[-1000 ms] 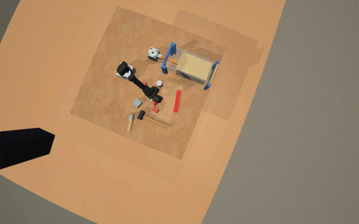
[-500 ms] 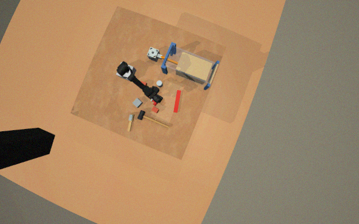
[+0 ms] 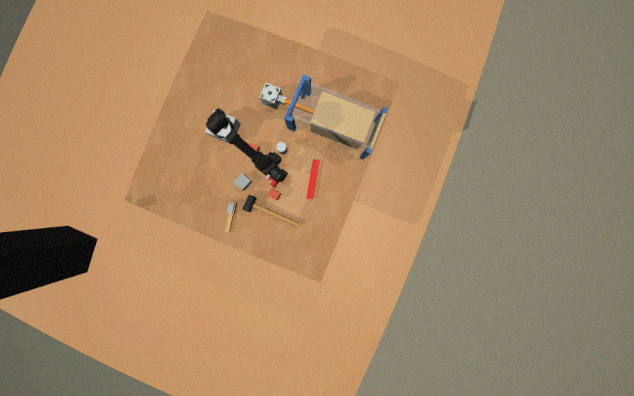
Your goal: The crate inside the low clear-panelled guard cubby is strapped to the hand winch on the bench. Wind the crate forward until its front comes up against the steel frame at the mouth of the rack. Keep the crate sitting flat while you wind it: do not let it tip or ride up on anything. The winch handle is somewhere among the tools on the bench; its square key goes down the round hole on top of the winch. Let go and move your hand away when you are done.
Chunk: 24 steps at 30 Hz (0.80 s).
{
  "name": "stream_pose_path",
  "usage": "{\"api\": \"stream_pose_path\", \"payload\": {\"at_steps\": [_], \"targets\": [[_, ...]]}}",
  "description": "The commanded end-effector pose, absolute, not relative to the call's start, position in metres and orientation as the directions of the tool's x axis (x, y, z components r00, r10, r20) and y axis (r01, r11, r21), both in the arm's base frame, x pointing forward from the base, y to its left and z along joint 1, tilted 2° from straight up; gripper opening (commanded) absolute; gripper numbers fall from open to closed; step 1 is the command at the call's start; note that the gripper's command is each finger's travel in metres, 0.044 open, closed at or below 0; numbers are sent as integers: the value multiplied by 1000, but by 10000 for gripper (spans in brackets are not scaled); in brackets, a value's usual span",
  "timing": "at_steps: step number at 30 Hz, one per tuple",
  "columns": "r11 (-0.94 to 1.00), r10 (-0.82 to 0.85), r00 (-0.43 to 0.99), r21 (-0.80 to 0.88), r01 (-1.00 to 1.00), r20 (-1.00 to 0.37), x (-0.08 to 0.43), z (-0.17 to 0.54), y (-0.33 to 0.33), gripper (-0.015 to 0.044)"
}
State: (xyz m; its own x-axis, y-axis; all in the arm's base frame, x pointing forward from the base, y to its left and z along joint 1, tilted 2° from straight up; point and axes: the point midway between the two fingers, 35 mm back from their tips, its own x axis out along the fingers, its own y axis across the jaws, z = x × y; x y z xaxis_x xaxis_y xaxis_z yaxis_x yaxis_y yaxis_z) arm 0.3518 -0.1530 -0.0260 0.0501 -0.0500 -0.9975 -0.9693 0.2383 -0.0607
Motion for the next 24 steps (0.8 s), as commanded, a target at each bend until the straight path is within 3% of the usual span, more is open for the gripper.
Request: {"api": "stream_pose_path", "payload": {"at_steps": [1, 9, 14, 24], "targets": [[238, -50, 51, -61, -969, -997, 352, -26, -153, 73], [238, -50, 51, -61, -969, -997, 352, -26, -153, 0], [238, -50, 50, -61, -969, -997, 353, -18, -153, 0], [239, -50, 41, -52, -970, -998, 348, 122, -147, 0]]}}
